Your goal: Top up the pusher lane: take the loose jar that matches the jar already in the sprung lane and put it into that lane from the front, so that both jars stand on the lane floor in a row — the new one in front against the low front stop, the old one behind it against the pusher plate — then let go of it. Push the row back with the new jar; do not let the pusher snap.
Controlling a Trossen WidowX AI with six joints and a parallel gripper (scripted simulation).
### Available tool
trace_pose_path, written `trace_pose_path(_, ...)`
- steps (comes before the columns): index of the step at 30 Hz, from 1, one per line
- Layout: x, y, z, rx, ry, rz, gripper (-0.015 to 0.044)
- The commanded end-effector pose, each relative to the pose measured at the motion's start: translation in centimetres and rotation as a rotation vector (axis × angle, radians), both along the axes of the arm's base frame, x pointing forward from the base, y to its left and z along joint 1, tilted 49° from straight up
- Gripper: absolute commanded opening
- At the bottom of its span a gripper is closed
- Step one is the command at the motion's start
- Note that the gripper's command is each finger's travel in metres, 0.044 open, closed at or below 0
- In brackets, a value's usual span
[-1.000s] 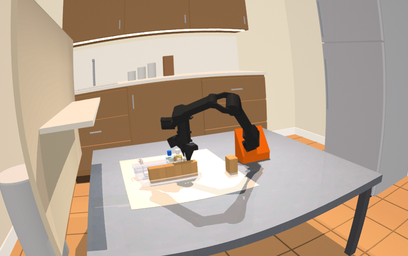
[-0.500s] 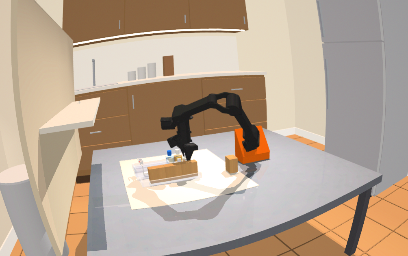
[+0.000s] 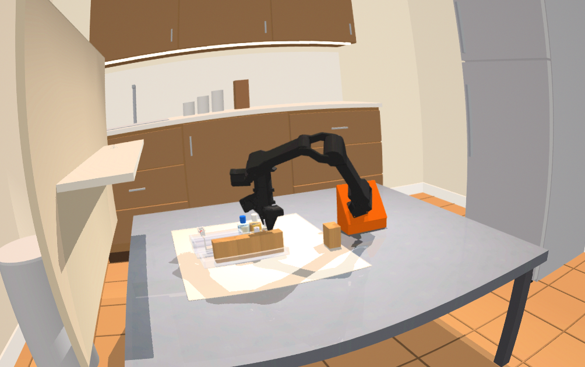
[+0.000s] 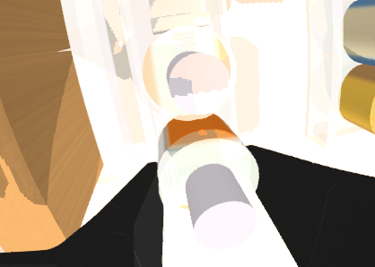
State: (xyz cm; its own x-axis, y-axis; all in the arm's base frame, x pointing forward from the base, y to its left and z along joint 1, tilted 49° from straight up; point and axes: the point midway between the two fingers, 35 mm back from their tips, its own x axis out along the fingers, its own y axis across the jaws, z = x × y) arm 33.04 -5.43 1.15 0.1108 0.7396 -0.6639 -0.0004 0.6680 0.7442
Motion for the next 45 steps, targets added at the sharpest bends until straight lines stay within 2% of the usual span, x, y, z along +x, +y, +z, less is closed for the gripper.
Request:
trace_pose_path(1, 0.67, -0.12, 0.28, 0.003, -0.025, -0.008, 0.0)
trace_pose_path(45, 0.89, 0.77, -0.52, 0.003, -0.025, -0.008, 0.0)
